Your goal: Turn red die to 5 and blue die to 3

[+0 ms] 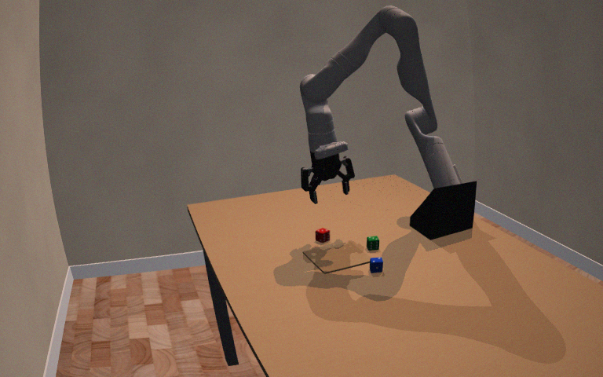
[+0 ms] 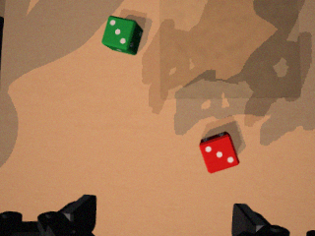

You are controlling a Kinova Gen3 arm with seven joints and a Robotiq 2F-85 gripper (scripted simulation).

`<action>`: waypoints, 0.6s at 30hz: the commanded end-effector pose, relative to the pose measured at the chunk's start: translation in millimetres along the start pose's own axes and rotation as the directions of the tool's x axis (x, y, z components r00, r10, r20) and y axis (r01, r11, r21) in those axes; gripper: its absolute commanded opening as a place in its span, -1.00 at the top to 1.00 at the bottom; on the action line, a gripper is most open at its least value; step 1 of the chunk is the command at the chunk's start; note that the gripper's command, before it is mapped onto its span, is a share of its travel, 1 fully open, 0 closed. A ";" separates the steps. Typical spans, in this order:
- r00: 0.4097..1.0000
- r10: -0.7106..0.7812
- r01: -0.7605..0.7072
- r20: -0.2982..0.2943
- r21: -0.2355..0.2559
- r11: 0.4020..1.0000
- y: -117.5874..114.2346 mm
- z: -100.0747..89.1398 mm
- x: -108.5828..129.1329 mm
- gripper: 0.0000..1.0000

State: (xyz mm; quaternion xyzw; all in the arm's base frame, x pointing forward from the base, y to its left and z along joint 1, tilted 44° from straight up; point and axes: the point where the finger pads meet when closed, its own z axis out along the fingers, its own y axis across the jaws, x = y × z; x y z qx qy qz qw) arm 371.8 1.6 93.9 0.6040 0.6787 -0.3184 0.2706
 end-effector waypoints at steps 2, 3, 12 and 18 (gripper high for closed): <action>0.998 -0.062 0.062 -0.014 0.003 0.998 0.1 0.7 -0.8 -1.00; 0.994 -0.113 0.113 -0.013 0.003 0.994 -0.2 1.7 -1.0 -1.00; 0.837 -0.548 0.548 -0.006 -0.002 0.837 1.3 8.7 -1.1 -1.00; 0.708 -0.706 0.706 0.001 -0.011 0.708 3.8 10.4 0.3 -1.00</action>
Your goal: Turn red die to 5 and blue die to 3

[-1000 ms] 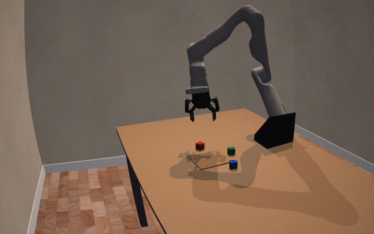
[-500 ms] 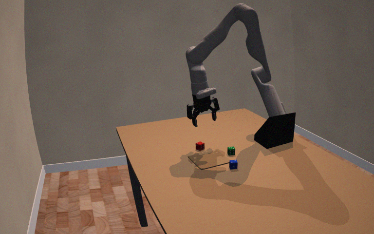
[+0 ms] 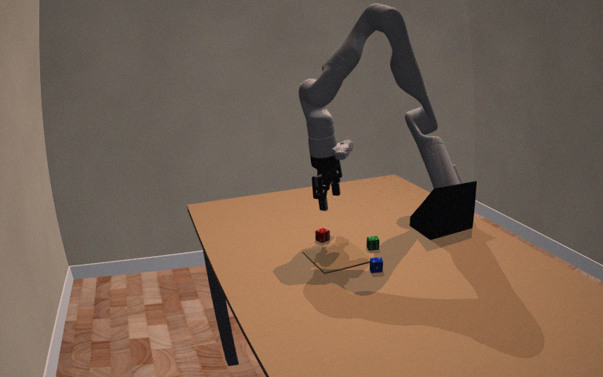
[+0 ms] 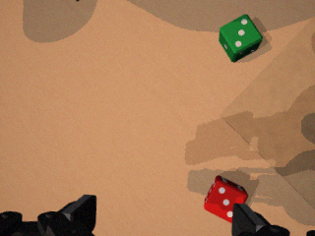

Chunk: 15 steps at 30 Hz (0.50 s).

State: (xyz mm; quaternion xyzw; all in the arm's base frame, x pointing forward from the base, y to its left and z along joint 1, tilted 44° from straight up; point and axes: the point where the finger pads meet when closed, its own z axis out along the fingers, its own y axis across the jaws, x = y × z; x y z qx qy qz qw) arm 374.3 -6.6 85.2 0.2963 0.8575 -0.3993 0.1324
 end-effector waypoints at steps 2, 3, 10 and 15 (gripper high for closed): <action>0.995 -0.098 0.098 -0.005 -0.017 0.995 2.0 -1.0 -1.5 -1.00; 0.989 -0.147 0.147 -0.002 -0.020 0.989 3.0 -0.8 -1.7 -1.00; 0.893 -0.449 0.450 0.029 -0.040 0.892 11.5 -1.3 -3.1 -1.00; 0.787 -0.614 0.617 0.057 -0.047 0.786 18.3 -2.8 -4.0 -1.00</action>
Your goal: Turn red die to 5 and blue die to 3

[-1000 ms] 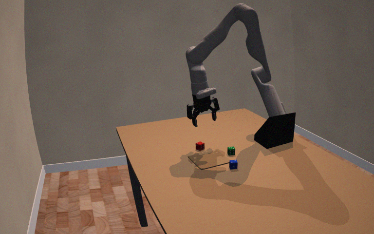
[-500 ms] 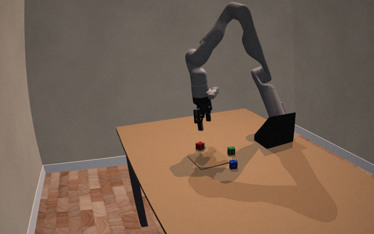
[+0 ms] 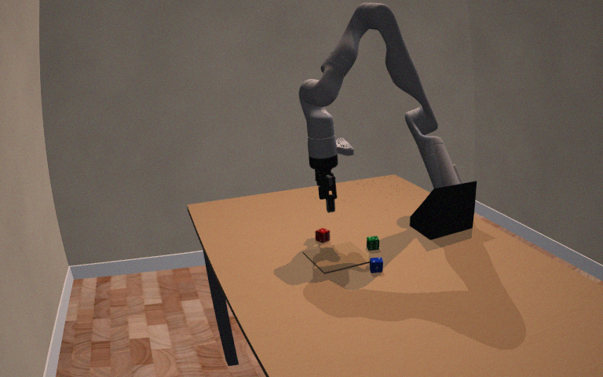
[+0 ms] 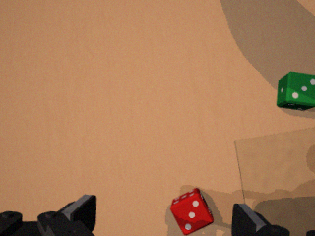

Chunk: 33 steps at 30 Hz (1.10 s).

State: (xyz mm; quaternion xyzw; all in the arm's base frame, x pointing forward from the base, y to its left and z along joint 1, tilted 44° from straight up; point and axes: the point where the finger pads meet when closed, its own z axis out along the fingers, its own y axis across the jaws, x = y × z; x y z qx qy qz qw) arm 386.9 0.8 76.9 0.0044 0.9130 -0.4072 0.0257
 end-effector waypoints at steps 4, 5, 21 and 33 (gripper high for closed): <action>0.995 -0.102 0.103 0.014 -0.024 0.994 3.1 -2.9 -3.8 -1.00; 0.991 -0.135 0.136 0.019 -0.026 0.990 4.1 -3.3 -4.7 -1.00; 0.895 -0.438 0.442 0.079 -0.031 0.897 15.1 -8.4 -14.3 -1.00; 0.857 -0.507 0.512 0.096 -0.028 0.859 18.2 -10.2 -16.9 -1.00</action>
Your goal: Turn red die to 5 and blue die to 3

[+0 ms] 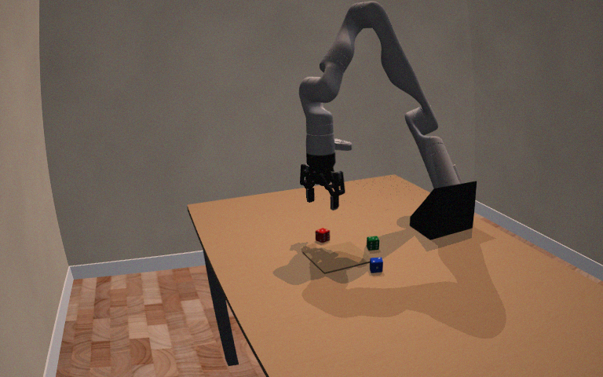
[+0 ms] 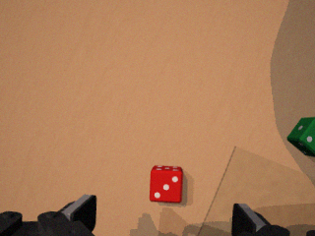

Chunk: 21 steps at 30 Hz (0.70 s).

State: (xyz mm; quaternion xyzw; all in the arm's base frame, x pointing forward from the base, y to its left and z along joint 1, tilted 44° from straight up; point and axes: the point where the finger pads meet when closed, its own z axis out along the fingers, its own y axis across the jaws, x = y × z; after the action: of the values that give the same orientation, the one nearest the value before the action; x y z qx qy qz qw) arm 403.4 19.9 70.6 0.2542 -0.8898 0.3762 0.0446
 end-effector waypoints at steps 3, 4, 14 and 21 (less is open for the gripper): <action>1.000 -0.002 0.002 0.003 -0.002 1.000 -0.1 -0.9 -0.7 -1.00; 1.000 -0.003 0.003 0.003 -0.002 1.000 0.0 -0.9 -0.7 -1.00; 1.000 -0.004 0.004 0.003 -0.002 1.000 0.0 -0.9 -0.7 0.07; 1.000 -0.004 0.004 0.003 -0.002 1.000 0.0 -0.9 -0.7 0.07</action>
State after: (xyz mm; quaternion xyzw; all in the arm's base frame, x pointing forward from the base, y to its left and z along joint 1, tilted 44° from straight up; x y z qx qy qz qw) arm 403.6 20.2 70.8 0.2560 -0.8897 0.3753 0.0448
